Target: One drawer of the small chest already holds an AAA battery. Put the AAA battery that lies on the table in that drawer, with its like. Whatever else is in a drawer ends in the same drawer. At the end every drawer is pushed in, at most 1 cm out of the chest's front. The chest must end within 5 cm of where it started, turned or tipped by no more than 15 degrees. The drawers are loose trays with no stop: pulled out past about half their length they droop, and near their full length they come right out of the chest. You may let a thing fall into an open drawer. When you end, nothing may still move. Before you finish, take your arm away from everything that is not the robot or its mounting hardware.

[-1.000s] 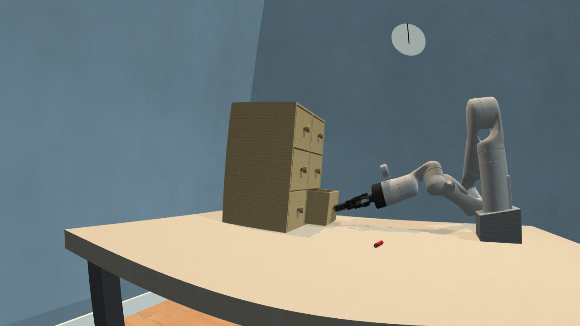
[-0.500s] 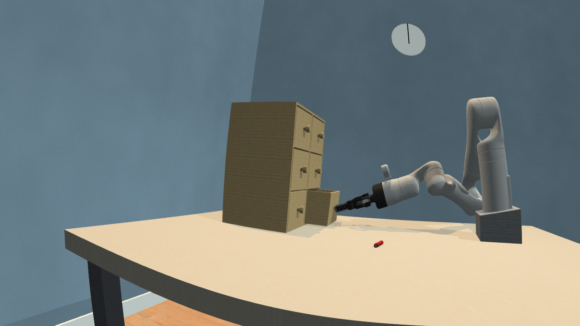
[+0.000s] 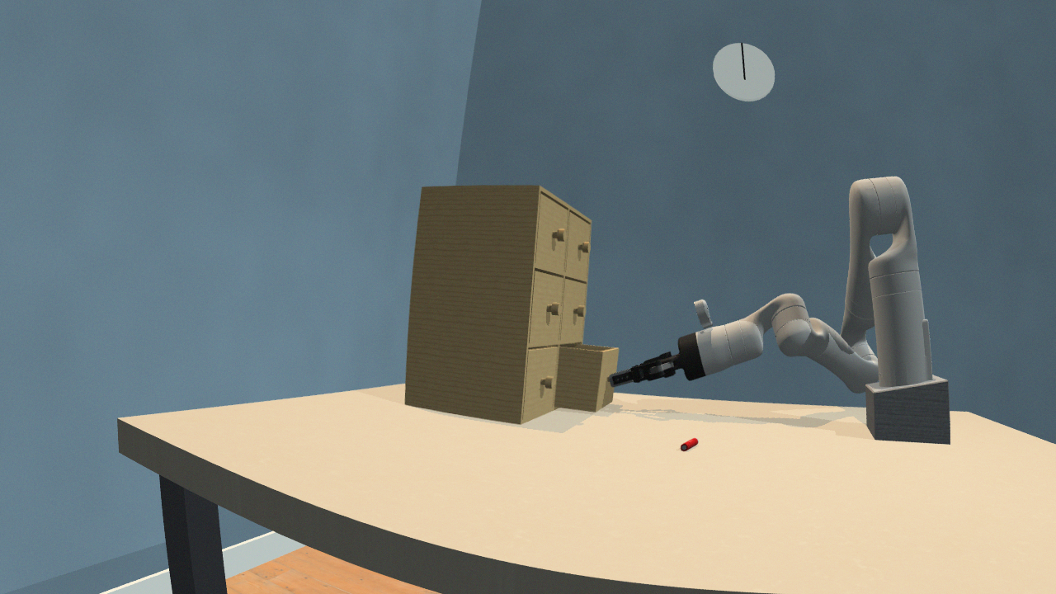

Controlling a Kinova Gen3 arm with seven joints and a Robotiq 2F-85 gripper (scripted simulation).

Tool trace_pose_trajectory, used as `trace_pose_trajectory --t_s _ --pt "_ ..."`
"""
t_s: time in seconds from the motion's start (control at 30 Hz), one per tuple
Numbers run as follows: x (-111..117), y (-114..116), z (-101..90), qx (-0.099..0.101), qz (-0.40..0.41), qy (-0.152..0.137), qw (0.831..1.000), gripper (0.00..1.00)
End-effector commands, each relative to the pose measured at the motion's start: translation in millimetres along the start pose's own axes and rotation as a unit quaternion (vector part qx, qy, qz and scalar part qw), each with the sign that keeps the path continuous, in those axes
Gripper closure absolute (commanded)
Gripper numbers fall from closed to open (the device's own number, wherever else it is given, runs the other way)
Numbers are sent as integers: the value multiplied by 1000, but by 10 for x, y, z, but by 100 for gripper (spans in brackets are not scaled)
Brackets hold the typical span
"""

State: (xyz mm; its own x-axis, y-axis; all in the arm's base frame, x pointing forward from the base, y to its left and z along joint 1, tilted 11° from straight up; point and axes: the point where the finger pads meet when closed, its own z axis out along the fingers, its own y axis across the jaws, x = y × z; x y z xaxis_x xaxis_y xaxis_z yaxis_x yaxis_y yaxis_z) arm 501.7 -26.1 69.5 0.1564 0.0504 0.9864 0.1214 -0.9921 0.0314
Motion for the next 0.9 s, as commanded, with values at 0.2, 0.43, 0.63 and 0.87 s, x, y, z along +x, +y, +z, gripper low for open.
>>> trace_pose_trajectory --t_s 0.2,0.43,0.63,0.87 --pt "19 -5 -12 1 3 3 1000 71" --pt "19 -5 -12 1 3 3 1000 67" --pt "0 1 -112 1 4 5 1000 67" --pt "-76 -13 -336 3 4 6 1000 67"
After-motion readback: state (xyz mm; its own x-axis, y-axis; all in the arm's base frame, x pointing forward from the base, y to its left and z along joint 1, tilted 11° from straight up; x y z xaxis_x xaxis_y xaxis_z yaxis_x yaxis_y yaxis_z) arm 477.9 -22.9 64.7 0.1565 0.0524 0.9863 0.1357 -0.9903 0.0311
